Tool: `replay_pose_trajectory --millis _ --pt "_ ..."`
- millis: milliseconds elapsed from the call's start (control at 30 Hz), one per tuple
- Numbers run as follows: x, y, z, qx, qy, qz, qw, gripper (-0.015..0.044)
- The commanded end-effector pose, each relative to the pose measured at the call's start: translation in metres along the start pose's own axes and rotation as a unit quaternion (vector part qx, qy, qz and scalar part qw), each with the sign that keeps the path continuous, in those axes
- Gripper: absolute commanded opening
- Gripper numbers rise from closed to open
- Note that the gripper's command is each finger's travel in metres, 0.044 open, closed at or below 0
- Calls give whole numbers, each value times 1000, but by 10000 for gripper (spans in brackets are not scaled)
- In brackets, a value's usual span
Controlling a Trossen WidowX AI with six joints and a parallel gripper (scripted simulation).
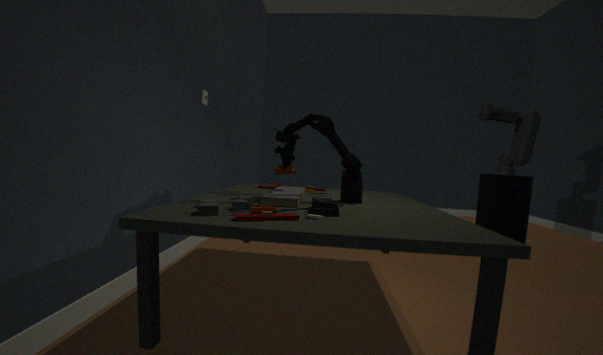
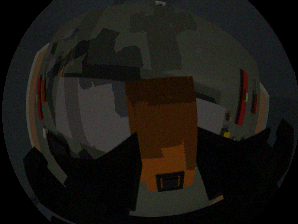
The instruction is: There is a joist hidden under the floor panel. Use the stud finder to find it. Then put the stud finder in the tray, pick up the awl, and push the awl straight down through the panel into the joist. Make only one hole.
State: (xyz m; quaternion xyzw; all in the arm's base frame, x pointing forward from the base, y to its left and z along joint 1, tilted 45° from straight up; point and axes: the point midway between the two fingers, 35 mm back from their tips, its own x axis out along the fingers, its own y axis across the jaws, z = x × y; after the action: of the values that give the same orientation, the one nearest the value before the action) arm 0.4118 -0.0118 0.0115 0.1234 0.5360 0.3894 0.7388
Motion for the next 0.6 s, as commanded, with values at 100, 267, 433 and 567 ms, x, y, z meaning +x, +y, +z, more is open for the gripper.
replay_pose_trajectory --millis 100,267,433,567 --pt "-2 53 22 -69 -5 1 998 0" --pt "0 88 29 -111 -4 7 994 0" --pt "2 124 34 -153 -4 14 988 0" --pt "4 153 35 -186 -4 21 982 0"
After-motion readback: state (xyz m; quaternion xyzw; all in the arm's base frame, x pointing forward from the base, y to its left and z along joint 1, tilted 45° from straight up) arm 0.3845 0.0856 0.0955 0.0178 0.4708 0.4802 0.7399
